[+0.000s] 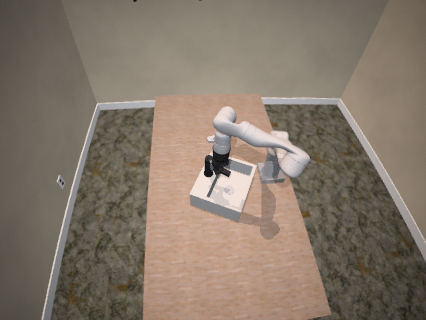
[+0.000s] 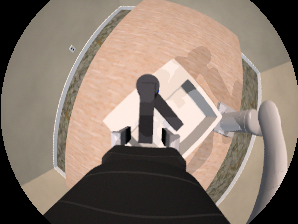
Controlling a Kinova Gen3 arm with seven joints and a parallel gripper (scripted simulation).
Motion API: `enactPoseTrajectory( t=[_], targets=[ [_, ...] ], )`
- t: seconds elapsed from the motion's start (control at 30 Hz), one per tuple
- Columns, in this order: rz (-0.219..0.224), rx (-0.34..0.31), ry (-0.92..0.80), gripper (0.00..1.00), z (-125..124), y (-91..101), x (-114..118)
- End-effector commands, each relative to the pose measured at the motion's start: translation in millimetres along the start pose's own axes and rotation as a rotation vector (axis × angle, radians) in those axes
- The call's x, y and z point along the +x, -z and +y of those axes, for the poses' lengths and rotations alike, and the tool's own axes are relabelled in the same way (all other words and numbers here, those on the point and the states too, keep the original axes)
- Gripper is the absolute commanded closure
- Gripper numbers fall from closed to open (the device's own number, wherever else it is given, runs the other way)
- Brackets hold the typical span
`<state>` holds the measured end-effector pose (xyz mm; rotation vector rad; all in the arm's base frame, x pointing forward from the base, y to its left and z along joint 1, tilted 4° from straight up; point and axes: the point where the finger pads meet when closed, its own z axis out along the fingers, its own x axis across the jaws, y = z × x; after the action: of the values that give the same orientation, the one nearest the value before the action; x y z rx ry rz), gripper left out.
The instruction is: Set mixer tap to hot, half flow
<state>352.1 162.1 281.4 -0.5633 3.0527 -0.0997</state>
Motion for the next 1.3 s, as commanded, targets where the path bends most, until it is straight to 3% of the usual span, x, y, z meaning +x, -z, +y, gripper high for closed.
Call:
enactPoseTrajectory(
  t=[0.0,0.33,0.7,0.73,1.27],
  targets=[
    [-0.005,-0.003,0.002,0.0,-0.4,8.2,-1.3],
    [-0.005,-0.003,0.002,0.0,-0.5,27.8,-1.2],
    [-0.005,-0.003,0.002,0.0,-0.5,31.5,-1.2],
    [-0.005,-0.003,0.002,1.0,-0.5,31.5,-1.2],
    [-0.005,-0.003,0.002,1.0,-0.5,31.5,-1.2]
  ],
)
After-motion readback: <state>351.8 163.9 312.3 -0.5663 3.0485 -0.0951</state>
